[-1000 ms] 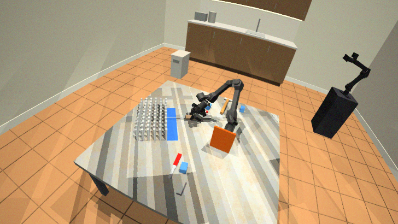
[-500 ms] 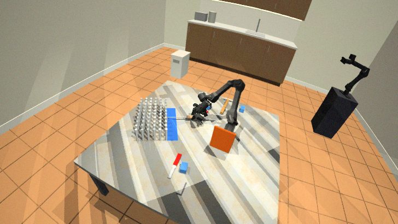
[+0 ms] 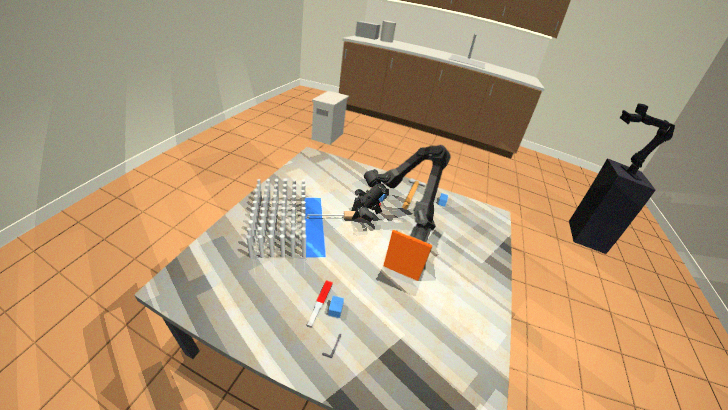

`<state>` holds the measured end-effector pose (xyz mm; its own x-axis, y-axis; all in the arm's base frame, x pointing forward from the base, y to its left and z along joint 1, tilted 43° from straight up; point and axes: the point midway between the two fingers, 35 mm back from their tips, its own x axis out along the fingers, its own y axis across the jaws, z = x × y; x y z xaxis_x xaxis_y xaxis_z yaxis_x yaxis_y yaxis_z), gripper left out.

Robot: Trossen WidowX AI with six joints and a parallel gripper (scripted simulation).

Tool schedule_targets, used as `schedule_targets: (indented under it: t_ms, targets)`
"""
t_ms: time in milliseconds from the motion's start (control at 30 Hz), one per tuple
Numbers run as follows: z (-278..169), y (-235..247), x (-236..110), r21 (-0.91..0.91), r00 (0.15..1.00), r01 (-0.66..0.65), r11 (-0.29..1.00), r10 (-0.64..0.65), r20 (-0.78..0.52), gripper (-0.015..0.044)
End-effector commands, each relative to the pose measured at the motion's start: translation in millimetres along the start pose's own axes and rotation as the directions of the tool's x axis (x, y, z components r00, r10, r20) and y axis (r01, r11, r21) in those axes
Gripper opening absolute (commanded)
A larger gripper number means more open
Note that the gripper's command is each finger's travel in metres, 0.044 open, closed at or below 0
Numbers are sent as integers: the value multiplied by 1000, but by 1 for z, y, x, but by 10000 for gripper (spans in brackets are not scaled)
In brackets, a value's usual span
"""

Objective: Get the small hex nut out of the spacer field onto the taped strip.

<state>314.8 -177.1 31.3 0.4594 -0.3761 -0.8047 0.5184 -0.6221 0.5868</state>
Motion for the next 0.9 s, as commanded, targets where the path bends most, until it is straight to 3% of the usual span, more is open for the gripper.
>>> schedule_targets:
  t_ms: [0, 867]
  targets:
    - [-2, -1, -2, -4, 1000, 3, 1000, -3, -7, 0]
    - [0, 1, -28, 0, 1000, 0, 1000, 0, -7, 0]
